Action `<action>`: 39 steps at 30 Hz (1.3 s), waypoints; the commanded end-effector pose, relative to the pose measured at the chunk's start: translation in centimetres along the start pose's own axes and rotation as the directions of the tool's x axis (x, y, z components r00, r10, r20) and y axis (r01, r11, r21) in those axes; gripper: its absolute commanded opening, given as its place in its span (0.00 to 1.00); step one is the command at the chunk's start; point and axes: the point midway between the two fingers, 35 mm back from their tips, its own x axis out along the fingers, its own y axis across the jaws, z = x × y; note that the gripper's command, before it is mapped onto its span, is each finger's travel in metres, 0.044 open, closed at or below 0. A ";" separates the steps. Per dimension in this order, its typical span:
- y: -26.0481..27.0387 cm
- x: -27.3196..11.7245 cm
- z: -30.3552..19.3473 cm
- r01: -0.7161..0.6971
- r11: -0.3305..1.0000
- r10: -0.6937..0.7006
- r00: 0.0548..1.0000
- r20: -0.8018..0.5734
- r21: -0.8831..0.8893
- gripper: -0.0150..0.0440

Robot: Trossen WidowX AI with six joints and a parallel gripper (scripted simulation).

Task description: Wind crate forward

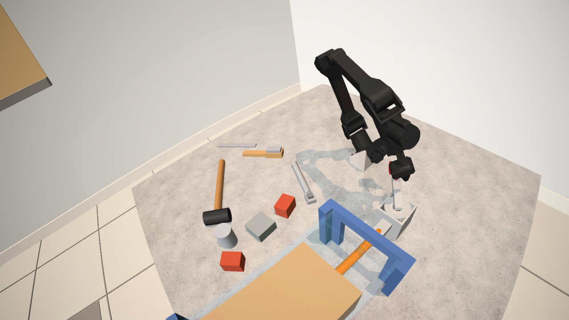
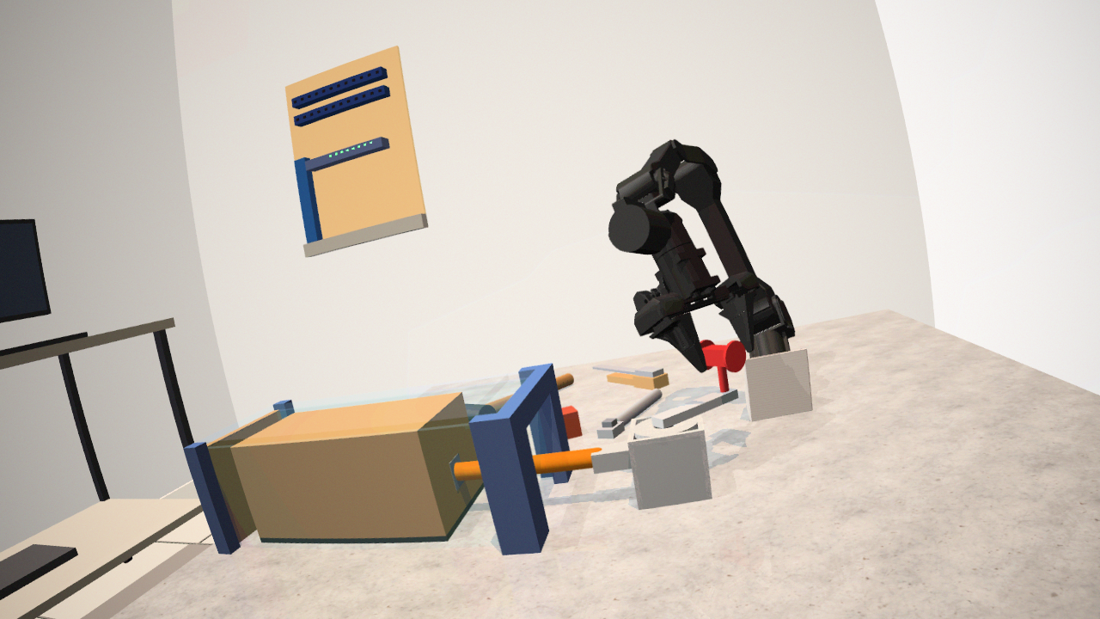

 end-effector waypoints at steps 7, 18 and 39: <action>-0.1 0.8 0.4 0.001 1.000 -0.001 1.000 0.001 0.000 0.96; -0.1 0.8 0.4 0.001 1.000 -0.001 1.000 0.001 0.000 0.47; -0.1 1.1 0.7 -0.002 1.000 0.002 1.000 0.003 -0.004 0.25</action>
